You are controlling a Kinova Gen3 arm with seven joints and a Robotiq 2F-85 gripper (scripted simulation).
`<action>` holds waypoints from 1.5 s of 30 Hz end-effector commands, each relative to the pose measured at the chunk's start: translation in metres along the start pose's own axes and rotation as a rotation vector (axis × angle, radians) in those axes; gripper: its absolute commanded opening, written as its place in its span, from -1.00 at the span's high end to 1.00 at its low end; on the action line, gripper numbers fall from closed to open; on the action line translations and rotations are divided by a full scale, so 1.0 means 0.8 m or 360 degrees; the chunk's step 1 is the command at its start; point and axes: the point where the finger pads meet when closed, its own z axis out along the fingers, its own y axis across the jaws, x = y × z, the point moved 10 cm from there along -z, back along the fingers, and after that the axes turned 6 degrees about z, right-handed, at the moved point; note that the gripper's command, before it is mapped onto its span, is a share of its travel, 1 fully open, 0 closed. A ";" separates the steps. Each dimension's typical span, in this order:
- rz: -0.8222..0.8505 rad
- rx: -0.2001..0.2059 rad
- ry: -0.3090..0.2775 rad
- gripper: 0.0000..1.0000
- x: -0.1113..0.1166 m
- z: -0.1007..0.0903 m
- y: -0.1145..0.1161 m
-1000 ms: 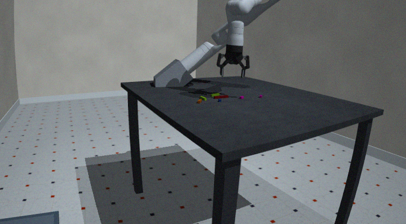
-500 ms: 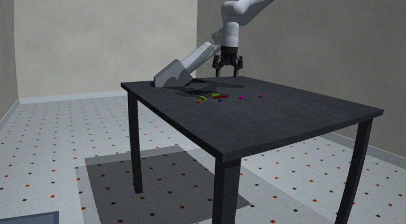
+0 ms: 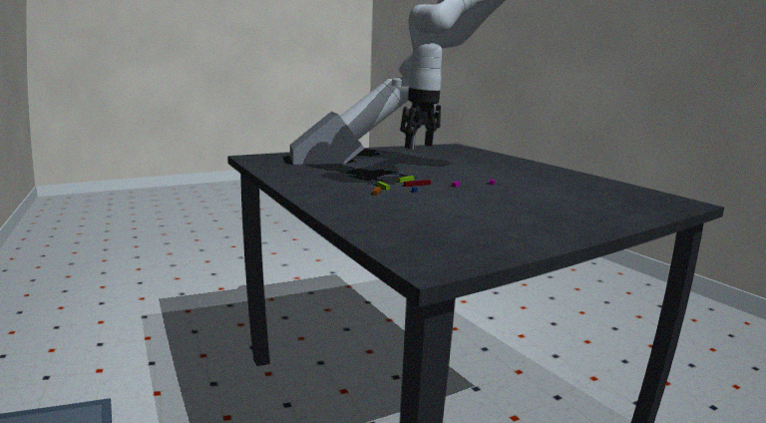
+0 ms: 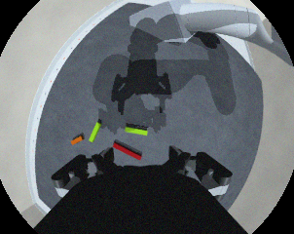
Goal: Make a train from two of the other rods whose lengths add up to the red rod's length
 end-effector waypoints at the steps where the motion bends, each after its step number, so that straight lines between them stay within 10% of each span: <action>1: -0.0177 0.0003 -0.0016 -1.00 0.013 0.000 -0.005; 45: -0.1927 0.0093 -0.0075 -1.00 0.044 0.005 -0.014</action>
